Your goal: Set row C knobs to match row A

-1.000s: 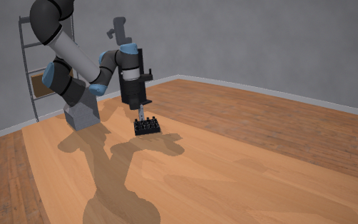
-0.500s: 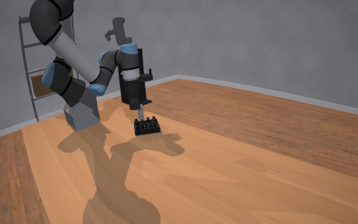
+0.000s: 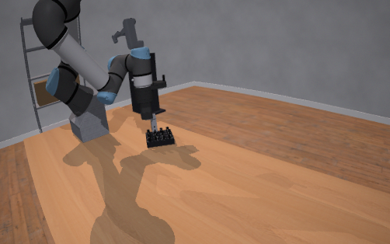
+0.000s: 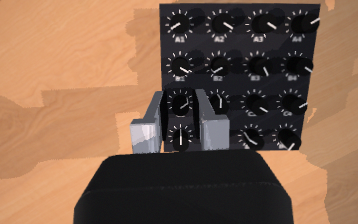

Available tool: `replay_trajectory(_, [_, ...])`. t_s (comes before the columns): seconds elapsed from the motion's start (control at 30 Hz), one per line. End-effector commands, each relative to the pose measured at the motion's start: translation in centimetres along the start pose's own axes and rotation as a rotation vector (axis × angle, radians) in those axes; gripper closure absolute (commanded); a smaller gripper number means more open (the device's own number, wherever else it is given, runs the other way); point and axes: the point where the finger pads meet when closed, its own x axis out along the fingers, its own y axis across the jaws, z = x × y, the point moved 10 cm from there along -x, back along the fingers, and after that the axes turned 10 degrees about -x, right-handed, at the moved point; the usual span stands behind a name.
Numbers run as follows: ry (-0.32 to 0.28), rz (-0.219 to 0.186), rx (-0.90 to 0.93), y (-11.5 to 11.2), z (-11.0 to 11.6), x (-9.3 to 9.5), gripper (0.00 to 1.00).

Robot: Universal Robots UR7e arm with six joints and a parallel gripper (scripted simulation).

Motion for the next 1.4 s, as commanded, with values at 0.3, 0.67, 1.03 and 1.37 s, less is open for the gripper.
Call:
replay_trajectory(0.3, [0.003, 0.003, 0.002, 0.1, -0.1, -2.3, 0.54])
replay_trajectory(0.67, [0.003, 0.003, 0.002, 0.1, -0.1, -3.9, 0.54])
replay_trajectory(1.03, [0.001, 0.001, 0.001, 0.1, 0.0, -3.9, 0.54])
replay_trajectory(1.37, [0.002, 0.001, 0.019, 0.1, -0.1, -3.9, 0.54])
